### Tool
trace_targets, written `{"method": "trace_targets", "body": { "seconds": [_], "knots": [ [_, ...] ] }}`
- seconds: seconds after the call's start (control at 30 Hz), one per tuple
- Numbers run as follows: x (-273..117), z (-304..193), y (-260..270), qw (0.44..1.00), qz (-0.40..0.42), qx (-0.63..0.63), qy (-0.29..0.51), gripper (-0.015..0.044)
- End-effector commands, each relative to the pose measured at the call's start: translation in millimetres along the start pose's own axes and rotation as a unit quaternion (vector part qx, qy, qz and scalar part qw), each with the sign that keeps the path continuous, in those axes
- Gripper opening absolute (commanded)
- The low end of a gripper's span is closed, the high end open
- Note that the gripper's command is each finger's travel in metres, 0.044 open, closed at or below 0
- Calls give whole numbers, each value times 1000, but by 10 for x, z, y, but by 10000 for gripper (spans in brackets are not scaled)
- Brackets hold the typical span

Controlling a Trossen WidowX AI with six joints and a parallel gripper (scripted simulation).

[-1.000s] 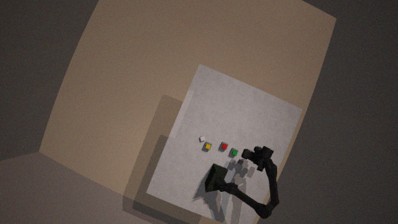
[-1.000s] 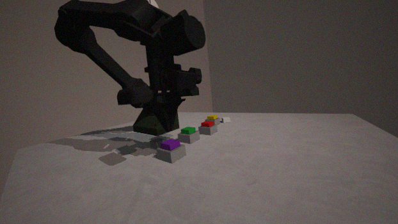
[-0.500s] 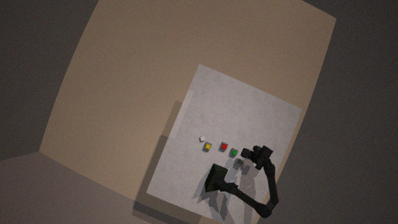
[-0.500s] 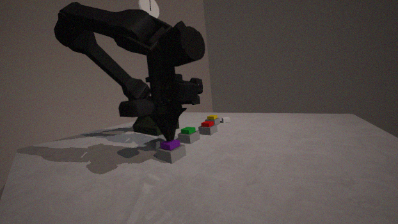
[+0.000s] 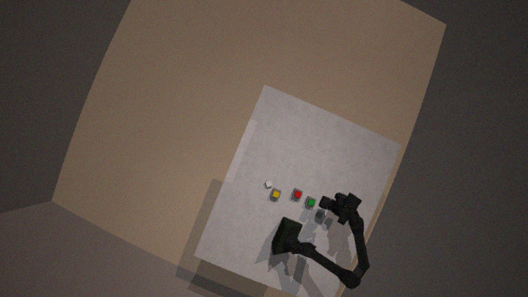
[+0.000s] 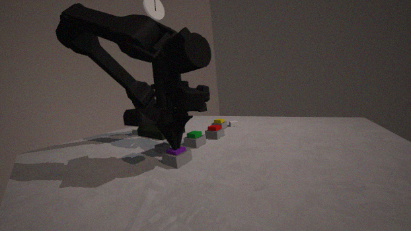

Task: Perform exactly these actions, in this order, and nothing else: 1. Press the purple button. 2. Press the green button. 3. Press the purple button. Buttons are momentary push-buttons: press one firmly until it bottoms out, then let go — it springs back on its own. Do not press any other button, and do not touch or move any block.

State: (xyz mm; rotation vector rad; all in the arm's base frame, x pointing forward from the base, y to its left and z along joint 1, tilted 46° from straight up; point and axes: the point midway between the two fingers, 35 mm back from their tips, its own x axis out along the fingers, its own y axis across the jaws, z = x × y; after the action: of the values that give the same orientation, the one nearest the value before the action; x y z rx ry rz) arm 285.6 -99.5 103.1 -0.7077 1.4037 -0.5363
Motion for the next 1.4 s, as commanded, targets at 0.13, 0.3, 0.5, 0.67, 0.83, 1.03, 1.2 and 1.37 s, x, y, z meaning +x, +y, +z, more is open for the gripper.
{"method": "trace_targets", "body": {
  "seconds": [0.13,0.3,0.5,0.67,0.83,1.03,1.2,1.37],
  "knots": [
    [23,-22,7,1000,1,-3,4,20],
    [-98,-3,6,1000,1,-1,2,20],
    [-317,-18,9,1000,2,-3,4,20],
    [-699,3,19,1000,4,-3,4,20],
    [-930,-11,12,1000,3,-4,5,20],
    [-938,-45,272,1000,8,-4,4,20],
    [-944,-333,1040,1000,8,-5,5,20],
    [-940,-387,1124,1000,6,-5,6,20]
  ]
}}
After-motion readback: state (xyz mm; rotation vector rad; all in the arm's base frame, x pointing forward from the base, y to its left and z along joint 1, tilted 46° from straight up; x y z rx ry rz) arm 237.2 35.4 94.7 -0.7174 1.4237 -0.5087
